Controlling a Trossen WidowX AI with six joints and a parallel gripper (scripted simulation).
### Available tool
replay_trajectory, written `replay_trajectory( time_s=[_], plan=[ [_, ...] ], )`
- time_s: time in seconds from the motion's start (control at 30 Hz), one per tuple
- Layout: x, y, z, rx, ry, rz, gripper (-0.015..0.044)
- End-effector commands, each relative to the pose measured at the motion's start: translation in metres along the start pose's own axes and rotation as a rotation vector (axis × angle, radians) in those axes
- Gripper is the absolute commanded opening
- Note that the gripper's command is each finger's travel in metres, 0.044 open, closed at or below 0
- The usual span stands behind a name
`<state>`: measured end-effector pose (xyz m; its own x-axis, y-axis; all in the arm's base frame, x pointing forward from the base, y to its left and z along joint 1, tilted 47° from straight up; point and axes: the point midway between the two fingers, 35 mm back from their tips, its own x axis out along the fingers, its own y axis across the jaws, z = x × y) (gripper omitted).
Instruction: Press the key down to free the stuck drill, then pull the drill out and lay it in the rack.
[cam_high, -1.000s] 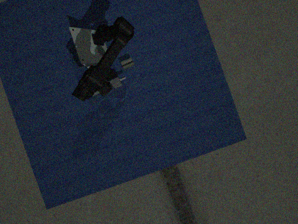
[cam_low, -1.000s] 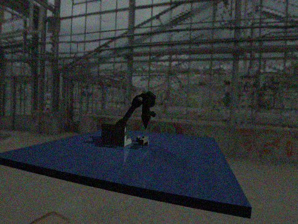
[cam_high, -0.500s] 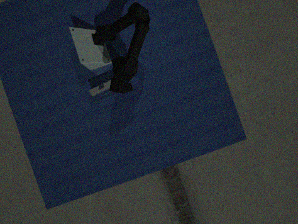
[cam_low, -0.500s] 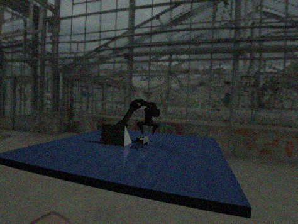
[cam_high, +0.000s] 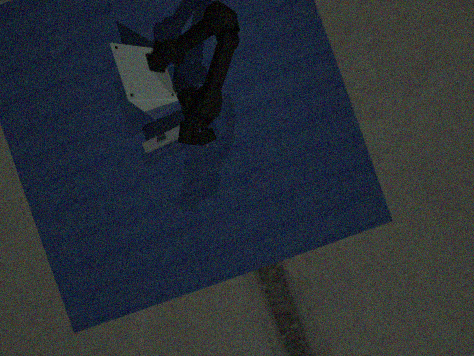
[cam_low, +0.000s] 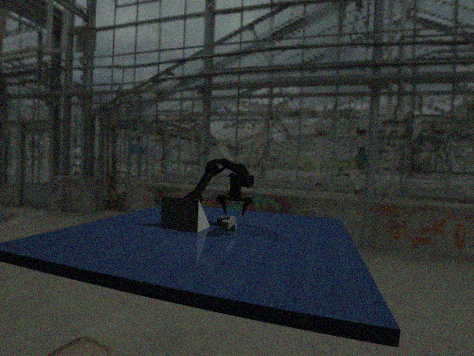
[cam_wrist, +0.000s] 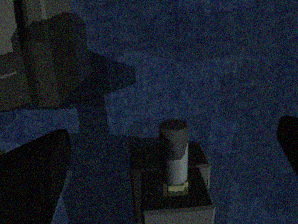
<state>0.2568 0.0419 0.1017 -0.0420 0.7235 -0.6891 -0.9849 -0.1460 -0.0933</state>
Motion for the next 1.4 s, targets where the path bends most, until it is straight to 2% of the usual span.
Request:
replay_trajectory(
  time_s=[0.0,1.13,1.37],
  plan=[
    [0.001,0.000,0.000,-0.008,-0.002,-0.002,0.0440],
    [0.050,0.000,-0.013,-0.009,-0.004,-0.003,0.0440],
    [0.046,-0.001,-0.013,-0.015,0.000,-0.003,0.0256]
  ],
)
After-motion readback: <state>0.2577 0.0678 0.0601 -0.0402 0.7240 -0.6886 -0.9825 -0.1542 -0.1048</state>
